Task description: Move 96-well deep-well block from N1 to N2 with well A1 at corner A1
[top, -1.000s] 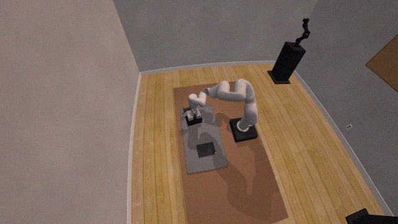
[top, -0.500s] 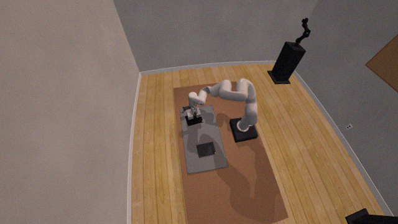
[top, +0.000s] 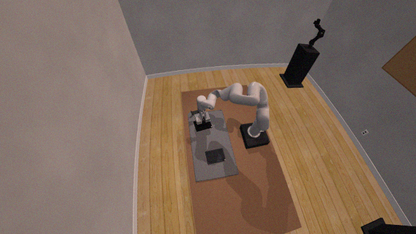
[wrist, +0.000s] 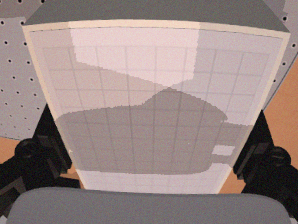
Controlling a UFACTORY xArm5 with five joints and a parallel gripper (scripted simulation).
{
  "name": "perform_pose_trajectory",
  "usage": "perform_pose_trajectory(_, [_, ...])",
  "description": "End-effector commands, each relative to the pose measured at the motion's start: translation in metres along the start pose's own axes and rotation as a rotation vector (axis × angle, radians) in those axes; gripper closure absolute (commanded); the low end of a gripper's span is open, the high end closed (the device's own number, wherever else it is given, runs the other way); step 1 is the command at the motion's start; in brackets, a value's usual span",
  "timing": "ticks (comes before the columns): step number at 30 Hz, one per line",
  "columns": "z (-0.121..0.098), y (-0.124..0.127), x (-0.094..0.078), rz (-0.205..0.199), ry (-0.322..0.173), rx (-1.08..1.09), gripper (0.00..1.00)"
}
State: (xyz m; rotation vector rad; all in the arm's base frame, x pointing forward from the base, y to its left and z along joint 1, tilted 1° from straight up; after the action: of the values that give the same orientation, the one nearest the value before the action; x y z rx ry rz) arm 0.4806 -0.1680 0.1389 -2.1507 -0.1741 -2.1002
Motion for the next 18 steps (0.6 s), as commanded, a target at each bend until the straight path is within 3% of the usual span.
perform_pose_trajectory(1, [0.001,-0.006,0.002,-0.002,0.004,-0.066,1.00])
perform_pose_trajectory(18, [-0.003,-0.056,0.002,-0.004,0.004,-0.098,1.00])
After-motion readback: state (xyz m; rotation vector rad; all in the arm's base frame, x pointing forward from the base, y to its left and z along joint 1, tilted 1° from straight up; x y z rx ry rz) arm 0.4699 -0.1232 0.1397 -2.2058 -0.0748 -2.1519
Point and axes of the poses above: the point where the finger pads meet when closed, its own x axis back along the fingers, its own y axis across the jaws, z = x × y, the point moved 9 cm from there along x, back along the fingers, and after that the axes turned 2 degrees about -x, right-handed, at the moved point
